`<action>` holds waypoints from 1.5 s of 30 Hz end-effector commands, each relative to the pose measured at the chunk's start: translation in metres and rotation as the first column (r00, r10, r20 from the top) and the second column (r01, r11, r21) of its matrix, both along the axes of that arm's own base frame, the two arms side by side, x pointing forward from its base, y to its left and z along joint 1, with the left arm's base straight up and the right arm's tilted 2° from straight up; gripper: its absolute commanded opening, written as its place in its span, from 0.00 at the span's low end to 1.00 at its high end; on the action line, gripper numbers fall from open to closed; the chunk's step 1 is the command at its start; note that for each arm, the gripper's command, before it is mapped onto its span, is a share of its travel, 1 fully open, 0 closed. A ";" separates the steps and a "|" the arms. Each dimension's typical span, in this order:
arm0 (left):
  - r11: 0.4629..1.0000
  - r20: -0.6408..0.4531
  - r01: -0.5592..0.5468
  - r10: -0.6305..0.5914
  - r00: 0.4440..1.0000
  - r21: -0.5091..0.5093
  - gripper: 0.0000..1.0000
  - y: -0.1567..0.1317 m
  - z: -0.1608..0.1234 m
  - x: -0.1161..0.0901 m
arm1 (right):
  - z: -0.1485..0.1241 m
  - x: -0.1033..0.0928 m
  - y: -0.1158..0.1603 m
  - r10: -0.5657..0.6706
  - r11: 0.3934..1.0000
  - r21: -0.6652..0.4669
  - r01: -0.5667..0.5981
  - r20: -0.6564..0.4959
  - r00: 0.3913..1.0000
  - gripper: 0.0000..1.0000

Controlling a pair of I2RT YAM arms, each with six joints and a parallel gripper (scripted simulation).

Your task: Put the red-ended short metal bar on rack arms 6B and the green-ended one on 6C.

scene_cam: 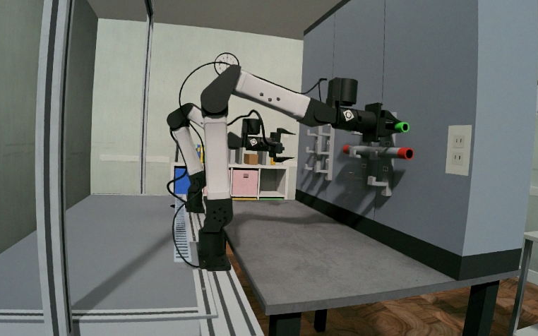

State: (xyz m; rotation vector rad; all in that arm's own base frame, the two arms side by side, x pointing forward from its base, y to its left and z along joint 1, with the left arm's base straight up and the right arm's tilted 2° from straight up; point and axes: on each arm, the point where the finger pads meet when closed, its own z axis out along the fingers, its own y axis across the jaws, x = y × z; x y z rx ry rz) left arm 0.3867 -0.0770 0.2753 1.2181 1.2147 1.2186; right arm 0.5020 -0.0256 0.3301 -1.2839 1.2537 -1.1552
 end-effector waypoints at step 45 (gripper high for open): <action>1.000 0.007 0.006 -0.006 1.000 -0.011 1.00 0.001 0.003 -0.004 | 0.008 -0.006 -0.004 -0.007 1.000 0.017 0.006 0.046 0.999 0.00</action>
